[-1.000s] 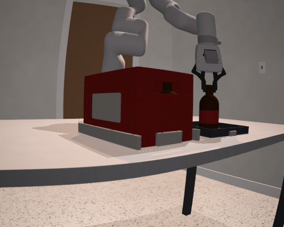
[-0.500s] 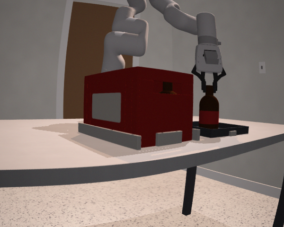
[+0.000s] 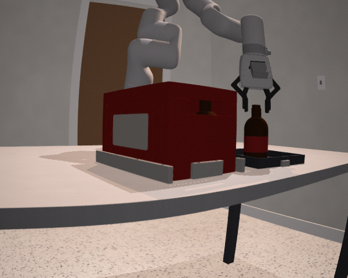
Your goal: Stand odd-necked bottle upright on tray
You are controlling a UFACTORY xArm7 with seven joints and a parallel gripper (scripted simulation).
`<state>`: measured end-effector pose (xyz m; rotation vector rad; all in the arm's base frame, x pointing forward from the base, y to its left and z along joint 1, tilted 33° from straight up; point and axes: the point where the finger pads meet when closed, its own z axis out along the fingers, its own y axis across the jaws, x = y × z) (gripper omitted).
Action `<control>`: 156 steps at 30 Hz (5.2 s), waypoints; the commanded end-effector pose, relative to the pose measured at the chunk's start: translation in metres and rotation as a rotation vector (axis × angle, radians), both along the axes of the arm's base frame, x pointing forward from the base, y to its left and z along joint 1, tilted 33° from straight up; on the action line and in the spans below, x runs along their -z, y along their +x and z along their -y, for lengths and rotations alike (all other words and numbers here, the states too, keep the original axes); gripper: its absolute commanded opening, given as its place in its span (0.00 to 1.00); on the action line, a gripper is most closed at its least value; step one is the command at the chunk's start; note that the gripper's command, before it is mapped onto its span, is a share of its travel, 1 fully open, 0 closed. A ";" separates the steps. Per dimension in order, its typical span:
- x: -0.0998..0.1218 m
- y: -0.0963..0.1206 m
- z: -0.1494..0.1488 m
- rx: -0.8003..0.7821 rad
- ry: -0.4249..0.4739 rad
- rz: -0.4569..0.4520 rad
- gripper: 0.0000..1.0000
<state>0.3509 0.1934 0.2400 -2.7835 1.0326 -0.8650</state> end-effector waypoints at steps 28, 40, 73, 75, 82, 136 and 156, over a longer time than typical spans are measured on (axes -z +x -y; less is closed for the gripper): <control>-0.001 0.000 -0.001 -0.001 0.001 0.001 1.00; -0.001 0.000 -0.001 -0.001 0.001 0.001 1.00; -0.034 -0.020 -0.006 -0.001 0.001 0.001 1.00; -0.038 -0.023 -0.007 -0.001 0.001 0.001 1.00; -0.054 -0.032 -0.009 -0.001 0.001 0.001 1.00; -0.074 -0.045 -0.013 -0.001 0.001 0.001 0.00; -0.074 -0.045 -0.013 -0.001 0.001 0.001 0.00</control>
